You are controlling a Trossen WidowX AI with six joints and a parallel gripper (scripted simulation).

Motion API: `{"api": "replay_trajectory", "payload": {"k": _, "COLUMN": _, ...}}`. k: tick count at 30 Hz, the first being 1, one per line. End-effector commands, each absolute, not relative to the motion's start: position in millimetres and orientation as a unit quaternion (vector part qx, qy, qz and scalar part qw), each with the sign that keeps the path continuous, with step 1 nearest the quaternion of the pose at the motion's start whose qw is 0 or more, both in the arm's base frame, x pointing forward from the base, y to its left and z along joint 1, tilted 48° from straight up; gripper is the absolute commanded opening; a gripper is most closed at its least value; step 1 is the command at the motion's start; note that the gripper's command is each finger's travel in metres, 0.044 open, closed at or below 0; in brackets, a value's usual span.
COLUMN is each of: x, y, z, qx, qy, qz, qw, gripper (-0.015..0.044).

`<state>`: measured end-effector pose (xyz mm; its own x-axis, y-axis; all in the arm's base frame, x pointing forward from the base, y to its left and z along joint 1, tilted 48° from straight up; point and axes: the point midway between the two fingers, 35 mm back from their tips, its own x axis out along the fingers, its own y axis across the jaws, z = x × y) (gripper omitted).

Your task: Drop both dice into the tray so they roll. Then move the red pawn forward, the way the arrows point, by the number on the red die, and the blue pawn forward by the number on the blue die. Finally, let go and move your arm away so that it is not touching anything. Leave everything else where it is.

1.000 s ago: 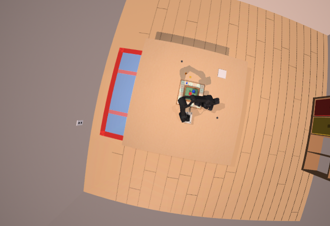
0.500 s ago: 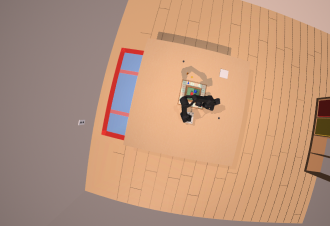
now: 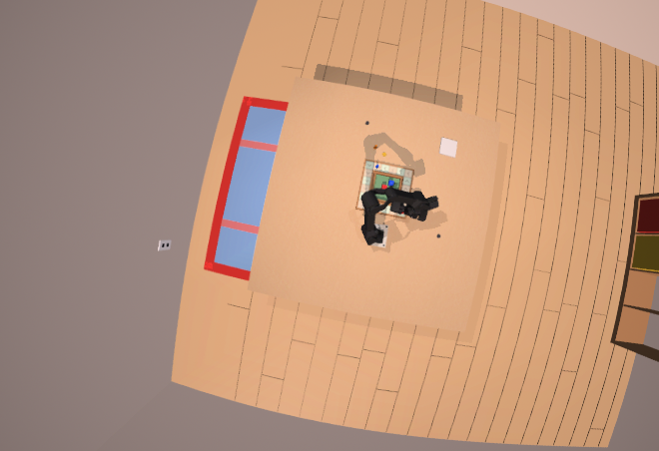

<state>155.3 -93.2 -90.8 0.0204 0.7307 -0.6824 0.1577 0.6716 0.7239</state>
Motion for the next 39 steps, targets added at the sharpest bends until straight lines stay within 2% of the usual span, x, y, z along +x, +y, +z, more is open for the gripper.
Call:
{"api": "replay_trajectory", "payload": {"k": 1, "x": 154.8, "y": -87.6, "z": -94.8, "qx": 0.339, "qy": 0.661, "qz": 0.227, "qw": 0.629, "gripper": 0.02}}
{"api": "replay_trajectory", "payload": {"k": 9, "x": 154.6, "y": -79.5, "z": -101.3, "qx": 0.339, "qy": 0.661, "qz": 0.228, "qw": 0.63, "gripper": 0.02}}
{"api": "replay_trajectory", "payload": {"k": 14, "x": 154.6, "y": -79.5, "z": -101.3, "qx": 0.339, "qy": 0.661, "qz": 0.228, "qw": 0.63, "gripper": 0.0069}}
{"api": "replay_trajectory", "payload": {"k": 24, "x": 154.6, "y": -79.5, "z": -101.3, "qx": 0.339, "qy": 0.661, "qz": 0.228, "qw": 0.63, "gripper": 0.0002}}
{"api": "replay_trajectory", "payload": {"k": 39, "x": 158.8, "y": -137.0, "z": -59.3, "qx": 0.337, "qy": 0.662, "qz": 0.225, "qw": 0.63, "gripper": 0.0}}
